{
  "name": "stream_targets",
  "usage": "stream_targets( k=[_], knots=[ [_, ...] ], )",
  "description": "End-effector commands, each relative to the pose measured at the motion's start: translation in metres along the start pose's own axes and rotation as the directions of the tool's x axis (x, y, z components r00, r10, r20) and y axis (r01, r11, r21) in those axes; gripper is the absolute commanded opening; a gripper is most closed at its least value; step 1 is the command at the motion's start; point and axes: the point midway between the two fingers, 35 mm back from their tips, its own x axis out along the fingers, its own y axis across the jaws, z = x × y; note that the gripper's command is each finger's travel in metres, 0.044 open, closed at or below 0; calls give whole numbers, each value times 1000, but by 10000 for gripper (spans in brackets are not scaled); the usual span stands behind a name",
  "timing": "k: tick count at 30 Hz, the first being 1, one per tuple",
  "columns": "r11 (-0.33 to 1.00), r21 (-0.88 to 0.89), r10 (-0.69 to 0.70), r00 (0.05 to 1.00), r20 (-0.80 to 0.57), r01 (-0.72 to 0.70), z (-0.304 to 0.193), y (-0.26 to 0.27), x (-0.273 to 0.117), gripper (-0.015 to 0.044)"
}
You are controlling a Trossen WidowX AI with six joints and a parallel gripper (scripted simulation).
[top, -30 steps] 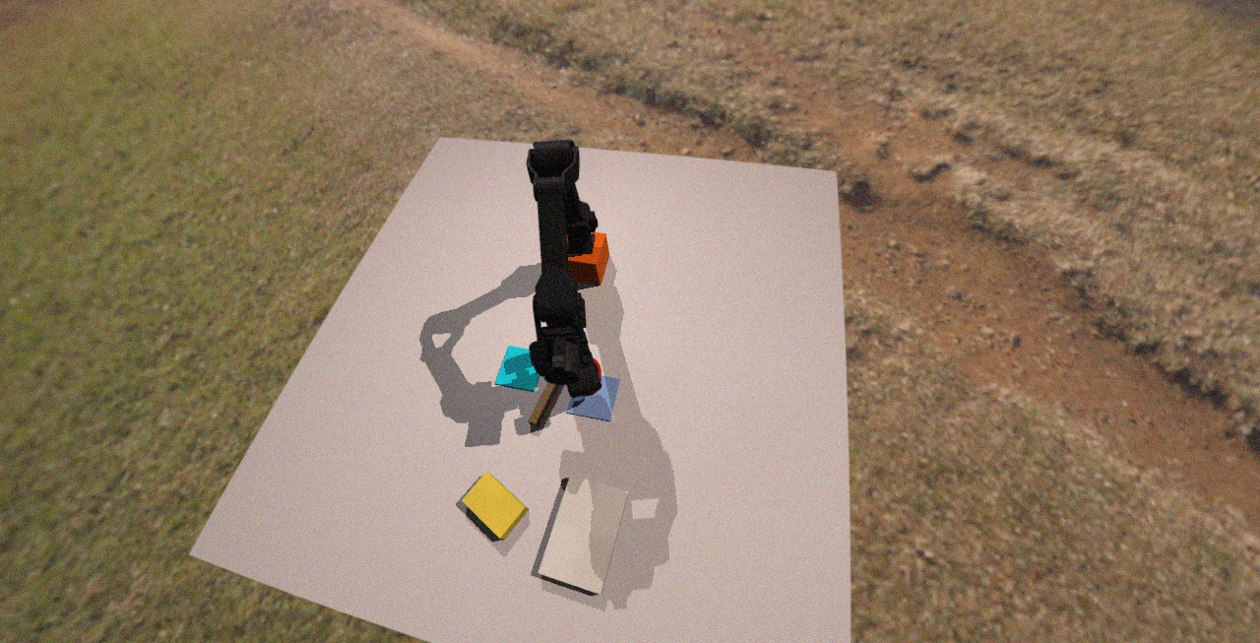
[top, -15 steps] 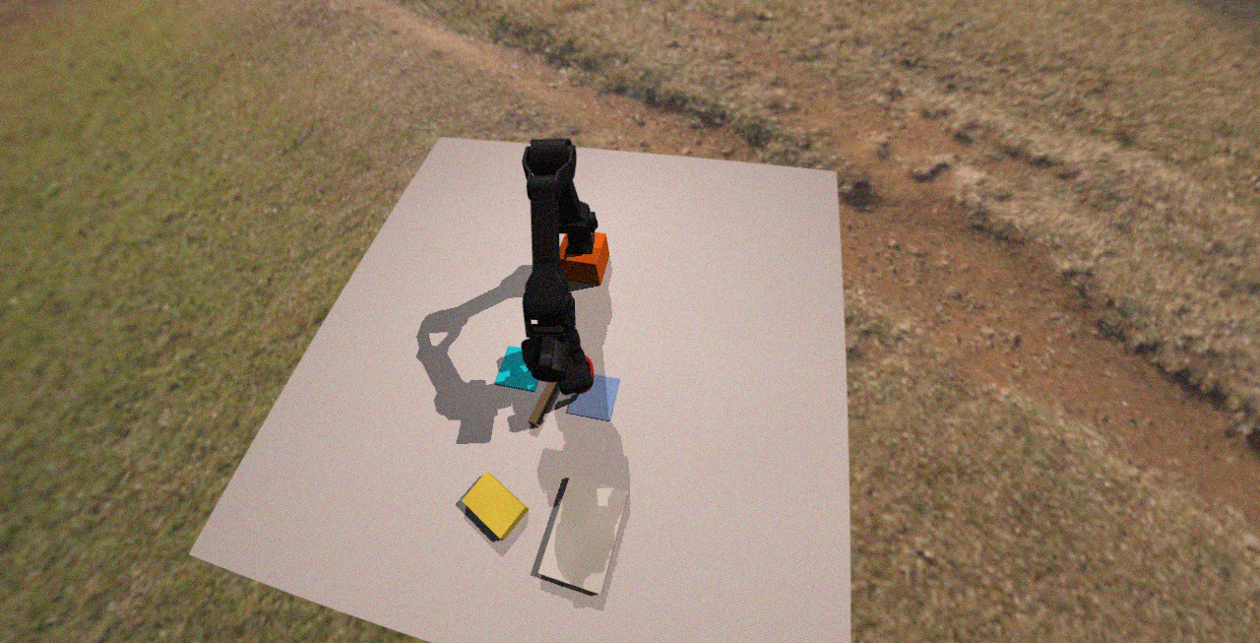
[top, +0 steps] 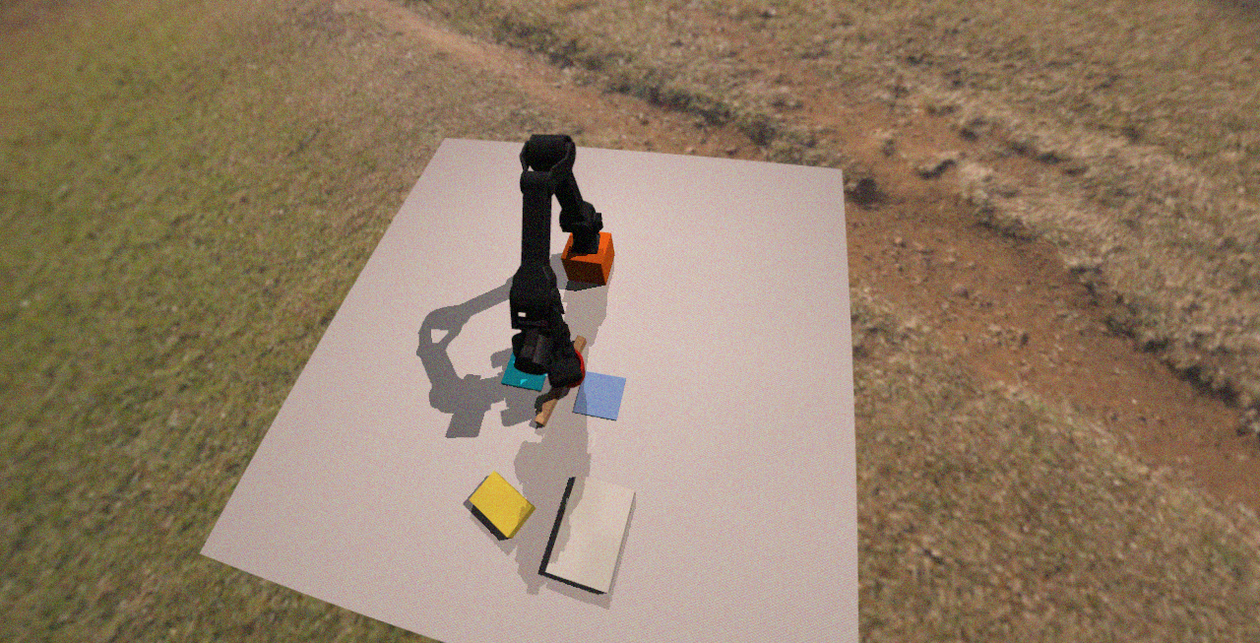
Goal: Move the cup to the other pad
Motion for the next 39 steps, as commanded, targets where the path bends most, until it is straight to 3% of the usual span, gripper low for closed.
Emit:
stream_targets(
  k=[1, 39],
  knots=[
    [1000, -3, 3, 1000, 7, -3, 8, -6, -1, 0],
    [1000, -3, -1, 1000, 12, 1, 77, -62, -5, 0]
  ],
)
